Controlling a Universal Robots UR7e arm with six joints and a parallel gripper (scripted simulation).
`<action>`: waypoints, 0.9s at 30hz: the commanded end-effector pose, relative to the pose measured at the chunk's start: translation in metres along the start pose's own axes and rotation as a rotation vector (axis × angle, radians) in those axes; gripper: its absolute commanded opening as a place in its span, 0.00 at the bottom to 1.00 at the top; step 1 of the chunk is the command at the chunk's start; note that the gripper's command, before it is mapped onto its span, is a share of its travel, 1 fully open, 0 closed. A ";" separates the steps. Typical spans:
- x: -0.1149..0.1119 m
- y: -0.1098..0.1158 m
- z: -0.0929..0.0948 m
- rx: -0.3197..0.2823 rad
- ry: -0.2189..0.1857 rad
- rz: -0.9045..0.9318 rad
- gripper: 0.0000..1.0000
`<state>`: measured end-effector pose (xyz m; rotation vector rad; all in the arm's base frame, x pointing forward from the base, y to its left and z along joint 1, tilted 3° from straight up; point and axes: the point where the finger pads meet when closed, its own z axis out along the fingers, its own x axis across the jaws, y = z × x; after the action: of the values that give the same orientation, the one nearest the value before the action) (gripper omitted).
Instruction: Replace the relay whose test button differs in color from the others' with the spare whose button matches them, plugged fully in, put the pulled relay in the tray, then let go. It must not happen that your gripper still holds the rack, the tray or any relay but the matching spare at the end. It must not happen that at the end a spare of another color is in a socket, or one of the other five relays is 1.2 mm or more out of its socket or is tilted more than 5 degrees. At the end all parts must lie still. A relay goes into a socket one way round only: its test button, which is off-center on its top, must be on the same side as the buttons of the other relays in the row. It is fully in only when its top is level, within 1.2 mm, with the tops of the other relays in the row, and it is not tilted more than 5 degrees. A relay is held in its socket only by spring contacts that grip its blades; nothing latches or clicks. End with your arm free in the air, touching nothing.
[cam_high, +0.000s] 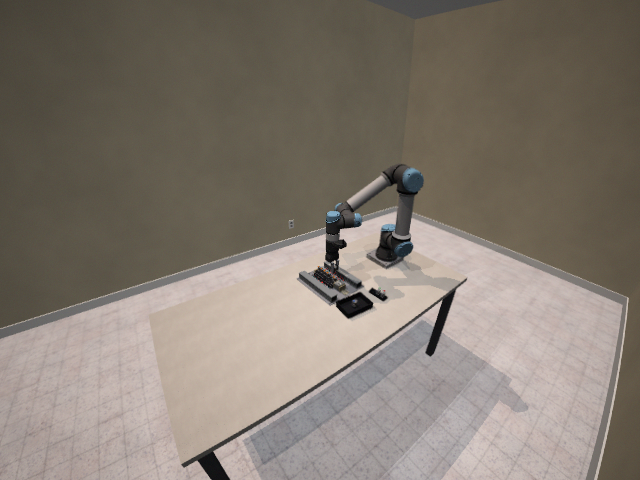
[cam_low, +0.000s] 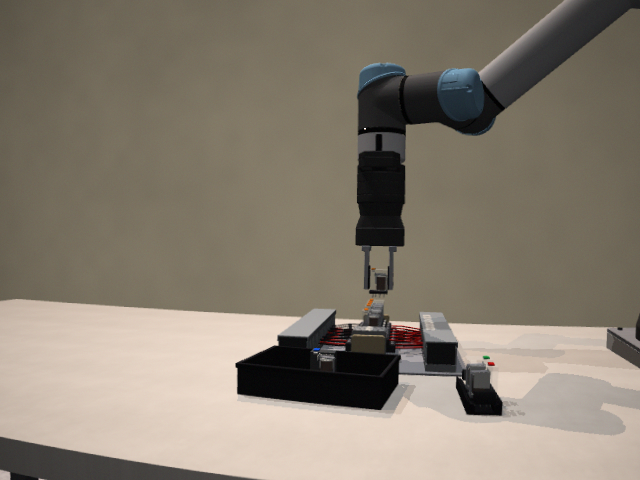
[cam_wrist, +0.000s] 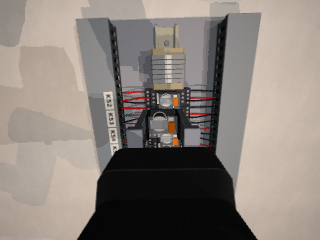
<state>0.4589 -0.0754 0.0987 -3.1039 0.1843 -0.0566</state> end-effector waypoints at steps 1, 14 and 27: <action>0.004 0.006 0.000 -0.001 0.001 0.000 0.00; 0.020 0.032 0.000 -0.001 0.002 -0.001 0.00; 0.015 0.023 0.000 -0.001 0.002 -0.001 0.00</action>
<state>0.4708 -0.1011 0.0979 -3.1039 0.1830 -0.0568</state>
